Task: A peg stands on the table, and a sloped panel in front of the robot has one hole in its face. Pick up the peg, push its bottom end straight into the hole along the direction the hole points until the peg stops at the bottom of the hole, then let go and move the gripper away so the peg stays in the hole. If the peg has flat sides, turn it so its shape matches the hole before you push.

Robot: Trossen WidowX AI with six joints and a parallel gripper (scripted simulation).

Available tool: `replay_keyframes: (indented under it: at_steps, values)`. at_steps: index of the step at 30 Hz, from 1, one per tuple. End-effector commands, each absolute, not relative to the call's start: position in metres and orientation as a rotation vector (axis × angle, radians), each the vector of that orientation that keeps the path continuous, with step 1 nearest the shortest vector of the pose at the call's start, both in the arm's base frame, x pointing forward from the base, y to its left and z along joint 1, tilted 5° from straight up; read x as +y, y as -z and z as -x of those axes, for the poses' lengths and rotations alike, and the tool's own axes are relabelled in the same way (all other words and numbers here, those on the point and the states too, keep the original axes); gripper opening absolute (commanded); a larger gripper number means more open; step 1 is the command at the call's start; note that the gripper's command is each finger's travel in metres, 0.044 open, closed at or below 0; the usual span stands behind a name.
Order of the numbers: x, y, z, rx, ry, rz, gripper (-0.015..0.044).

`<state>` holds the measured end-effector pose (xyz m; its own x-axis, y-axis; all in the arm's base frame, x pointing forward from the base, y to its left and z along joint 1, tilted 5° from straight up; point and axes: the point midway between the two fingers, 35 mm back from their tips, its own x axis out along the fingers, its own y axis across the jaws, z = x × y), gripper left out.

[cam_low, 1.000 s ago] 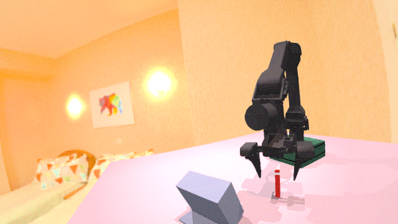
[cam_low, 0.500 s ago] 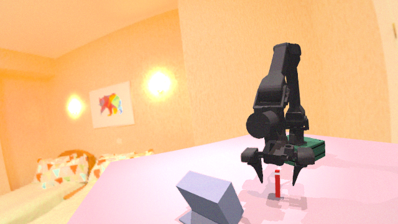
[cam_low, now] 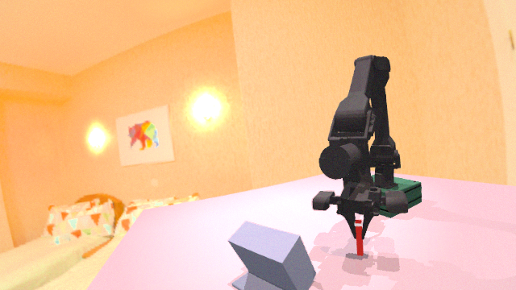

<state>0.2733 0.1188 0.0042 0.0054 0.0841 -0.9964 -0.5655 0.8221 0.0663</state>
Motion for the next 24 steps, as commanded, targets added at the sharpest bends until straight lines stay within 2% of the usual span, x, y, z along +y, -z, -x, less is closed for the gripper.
replay_keyframes:
  at_steps: [1,4,24]
  values:
    - [0.119,-0.005,-0.273,1.487,-0.531,0.406,0.0020]
    - [0.119,-0.005,-0.273,1.487,-0.531,0.406,0.0000]
    - [0.109,-0.083,-0.270,1.493,-0.530,0.400,0.0000]
